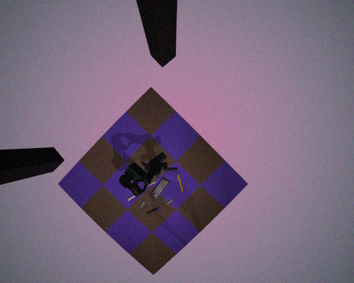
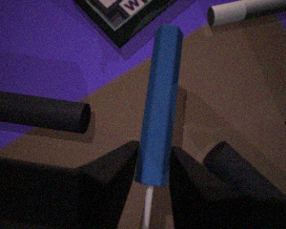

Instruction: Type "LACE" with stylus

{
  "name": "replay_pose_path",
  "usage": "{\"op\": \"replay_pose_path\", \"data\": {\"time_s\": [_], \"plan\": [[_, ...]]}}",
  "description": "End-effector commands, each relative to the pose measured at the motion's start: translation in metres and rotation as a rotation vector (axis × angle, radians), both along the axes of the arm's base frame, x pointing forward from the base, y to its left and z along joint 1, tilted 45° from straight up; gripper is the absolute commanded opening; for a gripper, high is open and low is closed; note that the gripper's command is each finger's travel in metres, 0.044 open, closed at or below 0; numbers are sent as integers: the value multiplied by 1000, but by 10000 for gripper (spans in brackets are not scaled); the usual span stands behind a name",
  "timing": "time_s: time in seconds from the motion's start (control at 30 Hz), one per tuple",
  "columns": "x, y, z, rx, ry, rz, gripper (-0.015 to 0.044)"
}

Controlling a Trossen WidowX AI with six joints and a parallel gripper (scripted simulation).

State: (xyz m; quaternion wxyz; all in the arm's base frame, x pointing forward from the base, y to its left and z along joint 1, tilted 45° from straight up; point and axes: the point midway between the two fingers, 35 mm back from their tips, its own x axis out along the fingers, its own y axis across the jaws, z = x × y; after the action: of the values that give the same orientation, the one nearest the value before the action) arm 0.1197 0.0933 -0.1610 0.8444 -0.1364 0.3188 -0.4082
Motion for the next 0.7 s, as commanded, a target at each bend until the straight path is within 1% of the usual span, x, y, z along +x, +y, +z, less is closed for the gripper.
{"op": "replay_pose_path", "data": {"time_s": [0.0,0.67], "plan": [[-8,-2,-2,-12,101,71,0],[-46,7,-16,-71,601,592,0]]}}
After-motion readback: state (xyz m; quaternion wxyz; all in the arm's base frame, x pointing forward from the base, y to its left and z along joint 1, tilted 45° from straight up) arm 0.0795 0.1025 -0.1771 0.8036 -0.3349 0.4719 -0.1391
